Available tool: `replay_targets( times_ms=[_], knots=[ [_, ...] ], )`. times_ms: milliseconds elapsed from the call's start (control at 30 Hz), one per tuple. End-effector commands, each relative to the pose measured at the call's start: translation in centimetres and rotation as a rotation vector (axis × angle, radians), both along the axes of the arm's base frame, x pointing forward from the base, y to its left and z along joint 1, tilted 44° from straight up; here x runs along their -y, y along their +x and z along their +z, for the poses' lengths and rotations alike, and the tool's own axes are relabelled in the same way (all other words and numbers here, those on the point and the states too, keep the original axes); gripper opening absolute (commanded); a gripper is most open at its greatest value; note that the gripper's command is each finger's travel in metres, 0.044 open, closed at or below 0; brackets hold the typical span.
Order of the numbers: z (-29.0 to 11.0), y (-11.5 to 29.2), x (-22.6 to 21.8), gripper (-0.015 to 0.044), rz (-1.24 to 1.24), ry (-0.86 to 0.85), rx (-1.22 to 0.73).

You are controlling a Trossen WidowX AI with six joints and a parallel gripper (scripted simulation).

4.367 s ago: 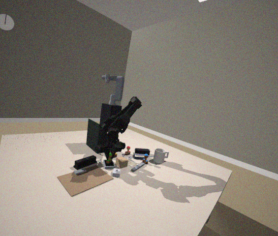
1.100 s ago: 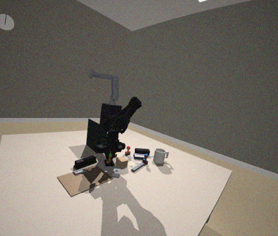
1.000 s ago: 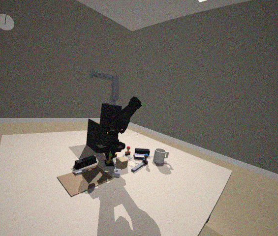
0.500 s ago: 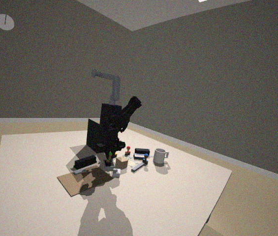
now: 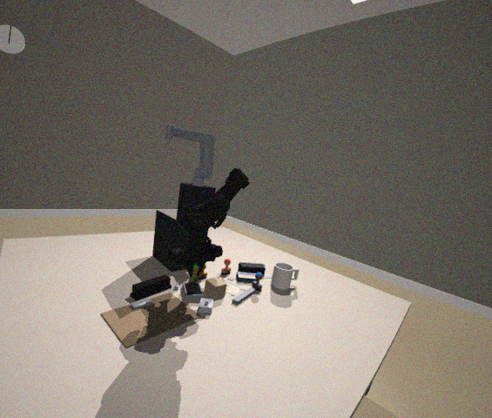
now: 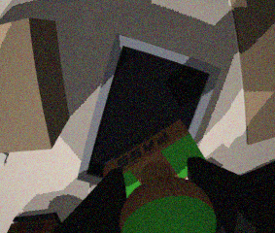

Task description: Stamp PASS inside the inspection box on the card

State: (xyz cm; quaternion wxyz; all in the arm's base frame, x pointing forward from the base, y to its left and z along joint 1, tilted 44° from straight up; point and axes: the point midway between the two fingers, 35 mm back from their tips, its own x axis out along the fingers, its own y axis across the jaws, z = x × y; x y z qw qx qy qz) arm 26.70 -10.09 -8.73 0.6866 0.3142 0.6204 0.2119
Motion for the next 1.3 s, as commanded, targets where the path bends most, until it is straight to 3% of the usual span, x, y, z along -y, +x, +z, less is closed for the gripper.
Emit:
replay_targets(
  times_ms=[0, 567, 1267],
  knots=[
    [0.8, 0.1, 0.8, 0.0, 0.004, -0.012, 0.01],
    [2.4, -0.1, 1.8, 0.0, 0.021, -0.016, 0.025],
    [8.5, 2.7, -4.0, 0.0, 0.532, -0.118, 0.501]
  ],
)
